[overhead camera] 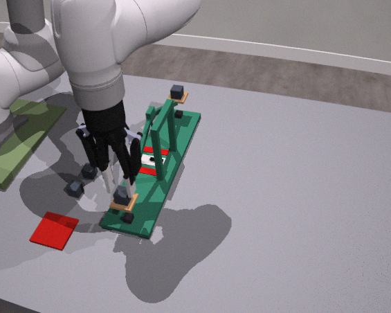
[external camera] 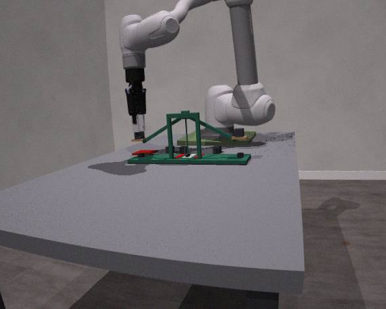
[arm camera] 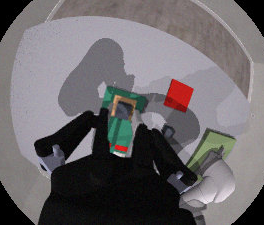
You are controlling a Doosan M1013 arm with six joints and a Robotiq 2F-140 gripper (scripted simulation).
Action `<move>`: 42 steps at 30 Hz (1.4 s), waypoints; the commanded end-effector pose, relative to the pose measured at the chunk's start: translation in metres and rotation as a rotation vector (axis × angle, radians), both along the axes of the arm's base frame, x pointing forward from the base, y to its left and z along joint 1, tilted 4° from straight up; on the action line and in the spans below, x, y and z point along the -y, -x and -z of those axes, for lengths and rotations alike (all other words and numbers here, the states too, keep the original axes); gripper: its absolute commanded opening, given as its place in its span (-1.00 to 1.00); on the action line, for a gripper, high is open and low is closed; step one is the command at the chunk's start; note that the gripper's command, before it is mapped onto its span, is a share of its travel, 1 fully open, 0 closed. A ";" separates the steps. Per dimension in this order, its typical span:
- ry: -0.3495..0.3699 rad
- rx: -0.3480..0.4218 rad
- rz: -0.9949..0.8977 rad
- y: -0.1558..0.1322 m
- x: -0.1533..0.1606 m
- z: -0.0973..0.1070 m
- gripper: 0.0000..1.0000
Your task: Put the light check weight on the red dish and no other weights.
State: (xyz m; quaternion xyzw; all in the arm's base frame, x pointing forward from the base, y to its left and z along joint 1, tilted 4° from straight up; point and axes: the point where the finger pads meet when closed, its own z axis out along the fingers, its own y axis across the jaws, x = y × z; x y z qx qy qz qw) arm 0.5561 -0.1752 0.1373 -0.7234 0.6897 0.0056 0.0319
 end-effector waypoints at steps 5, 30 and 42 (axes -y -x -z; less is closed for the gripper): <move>0.000 0.000 0.000 0.000 -0.001 0.012 -0.30; 0.000 0.000 0.000 -0.001 -0.002 0.028 -0.30; 0.000 0.000 0.000 -0.001 -0.002 0.028 -0.30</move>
